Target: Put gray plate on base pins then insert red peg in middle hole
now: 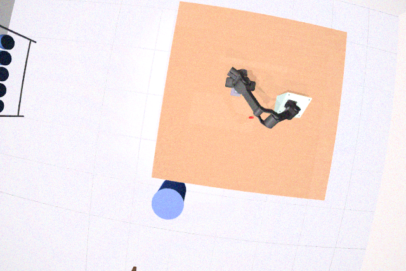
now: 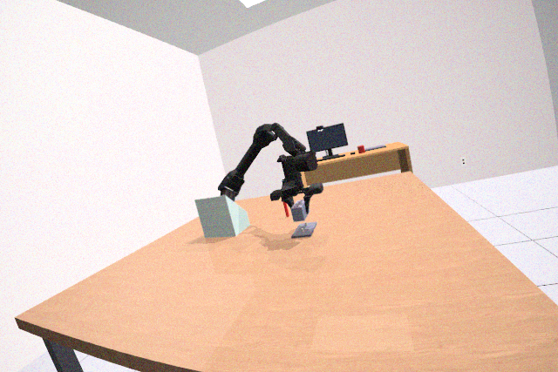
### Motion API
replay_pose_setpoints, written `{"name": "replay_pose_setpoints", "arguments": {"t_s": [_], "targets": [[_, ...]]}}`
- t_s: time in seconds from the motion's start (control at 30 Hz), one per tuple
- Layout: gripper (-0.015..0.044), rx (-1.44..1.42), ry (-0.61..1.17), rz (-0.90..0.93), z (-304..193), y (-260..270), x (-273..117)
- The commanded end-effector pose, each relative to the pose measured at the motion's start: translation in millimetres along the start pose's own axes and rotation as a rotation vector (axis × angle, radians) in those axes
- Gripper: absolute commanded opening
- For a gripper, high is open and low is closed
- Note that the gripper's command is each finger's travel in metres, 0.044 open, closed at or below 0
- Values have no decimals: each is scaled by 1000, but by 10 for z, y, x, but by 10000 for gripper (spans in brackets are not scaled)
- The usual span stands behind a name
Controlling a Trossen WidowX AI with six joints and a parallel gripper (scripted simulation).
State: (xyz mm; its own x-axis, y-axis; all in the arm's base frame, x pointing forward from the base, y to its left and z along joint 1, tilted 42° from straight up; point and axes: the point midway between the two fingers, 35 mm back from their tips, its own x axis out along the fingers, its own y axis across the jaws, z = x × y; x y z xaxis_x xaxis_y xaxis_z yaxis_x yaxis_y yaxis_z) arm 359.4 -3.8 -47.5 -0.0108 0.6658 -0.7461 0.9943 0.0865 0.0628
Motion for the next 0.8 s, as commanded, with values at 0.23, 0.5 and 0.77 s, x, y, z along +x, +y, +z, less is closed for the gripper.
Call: {"name": "replay_pose_setpoints", "arguments": {"t_s": [0.23,0.5,0.77], "targets": [[0,7,-3,0,14,-2,2],[0,7,-3,0,14,-3,3],[0,7,-3,0,23,-5,94]]}}
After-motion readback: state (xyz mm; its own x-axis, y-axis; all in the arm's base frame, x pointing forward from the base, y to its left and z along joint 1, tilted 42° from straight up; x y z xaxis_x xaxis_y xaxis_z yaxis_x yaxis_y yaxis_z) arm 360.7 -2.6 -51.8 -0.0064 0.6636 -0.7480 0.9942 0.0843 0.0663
